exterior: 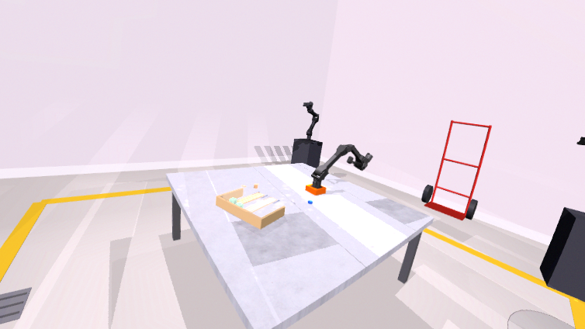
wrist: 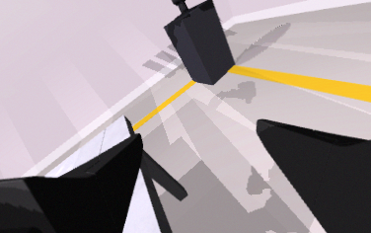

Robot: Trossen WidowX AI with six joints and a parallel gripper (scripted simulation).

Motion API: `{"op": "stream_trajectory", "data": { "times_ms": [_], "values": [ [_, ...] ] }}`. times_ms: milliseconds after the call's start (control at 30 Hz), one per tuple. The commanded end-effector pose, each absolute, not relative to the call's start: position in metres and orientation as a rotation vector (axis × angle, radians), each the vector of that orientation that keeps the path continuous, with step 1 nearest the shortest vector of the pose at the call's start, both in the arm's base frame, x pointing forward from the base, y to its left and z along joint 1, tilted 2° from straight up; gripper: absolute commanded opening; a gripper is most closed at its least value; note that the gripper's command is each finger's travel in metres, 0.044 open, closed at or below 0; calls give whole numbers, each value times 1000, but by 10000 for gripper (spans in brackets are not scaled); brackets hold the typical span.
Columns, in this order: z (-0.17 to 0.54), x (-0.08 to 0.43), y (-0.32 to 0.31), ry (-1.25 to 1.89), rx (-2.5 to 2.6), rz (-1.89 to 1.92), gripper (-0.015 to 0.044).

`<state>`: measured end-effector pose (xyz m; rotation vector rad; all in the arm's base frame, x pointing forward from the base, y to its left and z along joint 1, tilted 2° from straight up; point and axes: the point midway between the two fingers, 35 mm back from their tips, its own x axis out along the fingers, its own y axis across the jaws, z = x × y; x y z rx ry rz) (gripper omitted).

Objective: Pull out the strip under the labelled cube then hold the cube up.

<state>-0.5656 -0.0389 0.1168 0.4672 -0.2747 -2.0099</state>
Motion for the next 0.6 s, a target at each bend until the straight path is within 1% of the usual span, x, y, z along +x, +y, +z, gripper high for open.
{"op": "stream_trajectory", "data": {
  "times_ms": [0,67,300,400,567],
  "values": [
    [117,-566,-36,-273,467,-2017,400],
    [122,-565,-15,-263,464,-2069,400],
    [142,-545,100,-237,476,-2354,400],
    [136,-538,115,-264,551,-2436,400],
    [148,-503,201,-316,588,-2650,400]
  ]
}}
